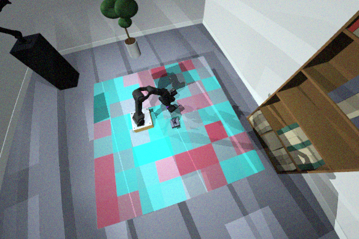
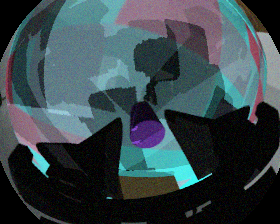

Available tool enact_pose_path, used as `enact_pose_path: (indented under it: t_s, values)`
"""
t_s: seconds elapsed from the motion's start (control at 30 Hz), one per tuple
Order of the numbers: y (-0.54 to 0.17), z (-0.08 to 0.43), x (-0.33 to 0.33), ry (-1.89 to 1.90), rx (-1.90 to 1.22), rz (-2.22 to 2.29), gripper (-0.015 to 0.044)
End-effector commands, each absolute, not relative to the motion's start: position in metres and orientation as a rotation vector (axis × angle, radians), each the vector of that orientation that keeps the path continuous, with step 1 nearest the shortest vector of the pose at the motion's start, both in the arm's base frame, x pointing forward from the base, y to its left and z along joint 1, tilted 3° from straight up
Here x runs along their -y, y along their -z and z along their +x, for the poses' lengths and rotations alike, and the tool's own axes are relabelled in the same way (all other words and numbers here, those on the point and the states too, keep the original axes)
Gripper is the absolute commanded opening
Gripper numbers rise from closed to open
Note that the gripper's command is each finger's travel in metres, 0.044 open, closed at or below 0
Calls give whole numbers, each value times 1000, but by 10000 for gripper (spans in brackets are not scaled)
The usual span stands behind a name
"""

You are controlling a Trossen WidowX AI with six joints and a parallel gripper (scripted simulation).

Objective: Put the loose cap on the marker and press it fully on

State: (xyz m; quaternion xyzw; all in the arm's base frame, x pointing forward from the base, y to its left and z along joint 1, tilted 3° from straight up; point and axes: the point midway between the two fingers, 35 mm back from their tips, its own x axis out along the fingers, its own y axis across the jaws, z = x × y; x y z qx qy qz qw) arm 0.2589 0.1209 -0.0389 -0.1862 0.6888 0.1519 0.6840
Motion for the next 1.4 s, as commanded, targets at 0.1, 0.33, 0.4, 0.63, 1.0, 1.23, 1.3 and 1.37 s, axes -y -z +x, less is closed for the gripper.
enact_pose_path:
  t_s: [0.1, 0.33, 0.4, 0.63, 1.0, 1.23, 1.3, 1.37]
  values:
    - [43, 258, -121, -345, -1545, -419, 142]
    - [43, 258, -120, -345, -1545, -419, 96]
    - [43, 258, -120, -345, -1545, -419, 82]
    - [27, 260, -122, -345, -1545, -419, 0]
    - [-7, 259, -123, -345, -1545, -419, 0]
    - [-18, 259, -121, -345, -1544, -418, 0]
    - [-20, 262, -116, -344, -1544, -418, 0]
    - [-22, 265, -111, -343, -1542, -417, 0]
